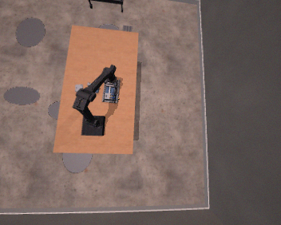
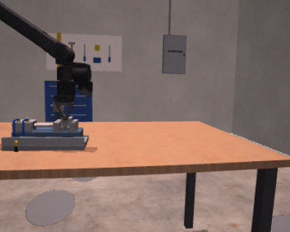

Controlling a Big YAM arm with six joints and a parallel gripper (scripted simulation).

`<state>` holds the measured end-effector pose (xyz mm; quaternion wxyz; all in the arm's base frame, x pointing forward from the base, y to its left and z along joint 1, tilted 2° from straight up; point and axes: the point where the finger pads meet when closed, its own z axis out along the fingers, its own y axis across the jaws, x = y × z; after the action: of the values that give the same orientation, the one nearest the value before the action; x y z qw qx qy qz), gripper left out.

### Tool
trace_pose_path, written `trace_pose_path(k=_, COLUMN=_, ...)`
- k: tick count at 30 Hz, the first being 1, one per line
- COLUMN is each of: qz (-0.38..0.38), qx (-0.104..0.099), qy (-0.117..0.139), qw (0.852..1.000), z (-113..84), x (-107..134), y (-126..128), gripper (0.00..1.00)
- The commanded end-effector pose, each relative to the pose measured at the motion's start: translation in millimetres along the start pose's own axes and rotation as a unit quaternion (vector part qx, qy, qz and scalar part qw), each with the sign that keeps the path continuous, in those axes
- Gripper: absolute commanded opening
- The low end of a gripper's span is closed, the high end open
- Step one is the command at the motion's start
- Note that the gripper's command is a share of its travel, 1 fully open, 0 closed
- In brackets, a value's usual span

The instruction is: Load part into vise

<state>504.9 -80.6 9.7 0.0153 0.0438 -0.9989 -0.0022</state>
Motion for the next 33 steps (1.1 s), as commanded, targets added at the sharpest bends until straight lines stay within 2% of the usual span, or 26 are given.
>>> trace_pose_path(k=1, qz=-0.014, qx=0.005, qy=-0.026, qw=1.0, z=-18.8, x=-20.2, y=2.9, gripper=0.0)
trace_pose_path(k=4, qz=-0.004, qx=0.004, qy=-0.023, qw=1.0, z=-15.4, x=-21.3, y=-13.9, gripper=0.0)
trace_pose_path(k=8, qz=-0.004, qx=0.002, qy=-0.015, qw=1.0, z=-9.9, x=-17.1, y=-16.6, gripper=0.0)
trace_pose_path(k=17, qz=-0.004, qx=0.004, qy=-0.018, qw=1.0, z=-13.5, x=-19.2, y=-33.9, gripper=0.0)
trace_pose_path(k=24, qz=-0.004, qx=0.003, qy=-0.013, qw=1.0, z=-8.8, x=-16.0, y=-36.4, gripper=0.0)
trace_pose_path(k=25, qz=-0.01, qx=0.003, qy=-0.014, qw=1.0, z=-10.7, x=-17.0, y=-30.0, gripper=0.0)
trace_pose_path(k=30, qz=-0.008, qx=0.004, qy=-0.017, qw=1.0, z=-13.7, x=-18.2, y=-30.8, gripper=0.0)
trace_pose_path(k=33, qz=-0.008, qx=0.007, qy=-0.026, qw=1.0, z=-23.2, x=-22.2, y=-32.0, gripper=0.0)
